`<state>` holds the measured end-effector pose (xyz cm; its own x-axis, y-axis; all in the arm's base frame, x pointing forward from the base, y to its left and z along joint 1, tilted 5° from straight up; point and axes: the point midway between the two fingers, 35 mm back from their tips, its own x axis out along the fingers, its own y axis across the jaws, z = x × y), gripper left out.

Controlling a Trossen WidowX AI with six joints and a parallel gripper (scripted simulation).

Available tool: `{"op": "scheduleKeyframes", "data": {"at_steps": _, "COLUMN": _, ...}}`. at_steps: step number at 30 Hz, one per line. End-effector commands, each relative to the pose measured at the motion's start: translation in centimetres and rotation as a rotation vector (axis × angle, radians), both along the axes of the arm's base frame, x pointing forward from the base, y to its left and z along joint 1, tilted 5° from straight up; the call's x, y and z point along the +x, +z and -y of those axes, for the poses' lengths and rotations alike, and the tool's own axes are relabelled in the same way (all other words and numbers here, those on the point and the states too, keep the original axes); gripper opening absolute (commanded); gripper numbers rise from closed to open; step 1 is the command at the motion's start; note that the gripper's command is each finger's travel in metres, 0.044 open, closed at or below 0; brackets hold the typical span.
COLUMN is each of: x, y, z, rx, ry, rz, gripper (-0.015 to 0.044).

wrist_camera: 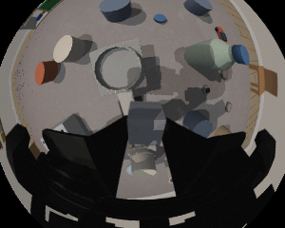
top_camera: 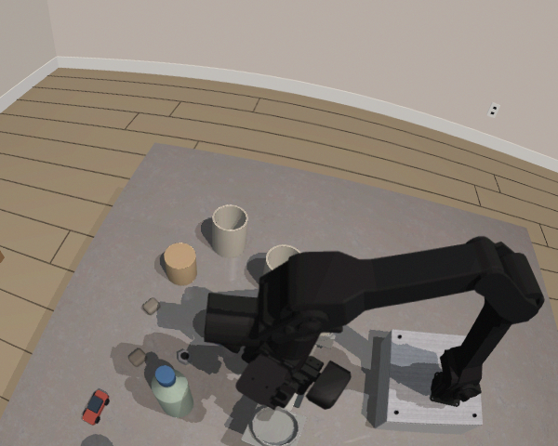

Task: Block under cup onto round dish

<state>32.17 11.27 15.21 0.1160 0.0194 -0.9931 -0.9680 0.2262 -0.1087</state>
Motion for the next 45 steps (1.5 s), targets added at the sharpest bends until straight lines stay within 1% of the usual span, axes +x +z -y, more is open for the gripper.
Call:
{"op": "scheduleKeyframes", "data": {"at_steps": 1, "x": 0.6, "y": -0.6, "z": 1.8, "rx": 0.0, "ry": 0.005, "rz": -0.001, "gripper": 0.0}}
{"op": "scheduleKeyframes", "data": {"at_steps": 12, "x": 1.9, "y": -2.0, "z": 7.9, "rx": -0.007, "ry": 0.007, "rz": 0.009, "gripper": 0.0}}
{"op": "scheduleKeyframes", "data": {"at_steps": 24, "x": 2.1, "y": -3.5, "z": 14.4, "rx": -0.016, "ry": 0.014, "rz": 0.031, "gripper": 0.0}}
{"op": "scheduleKeyframes", "data": {"at_steps": 33, "x": 1.3, "y": -4.6, "z": 19.2, "rx": -0.027, "ry": 0.021, "rz": 0.042, "gripper": 0.0}}
{"op": "scheduleKeyframes", "data": {"at_steps": 45, "x": -1.6, "y": -6.6, "z": 25.6, "rx": -0.041, "ry": 0.001, "rz": 0.018, "gripper": 0.0}}
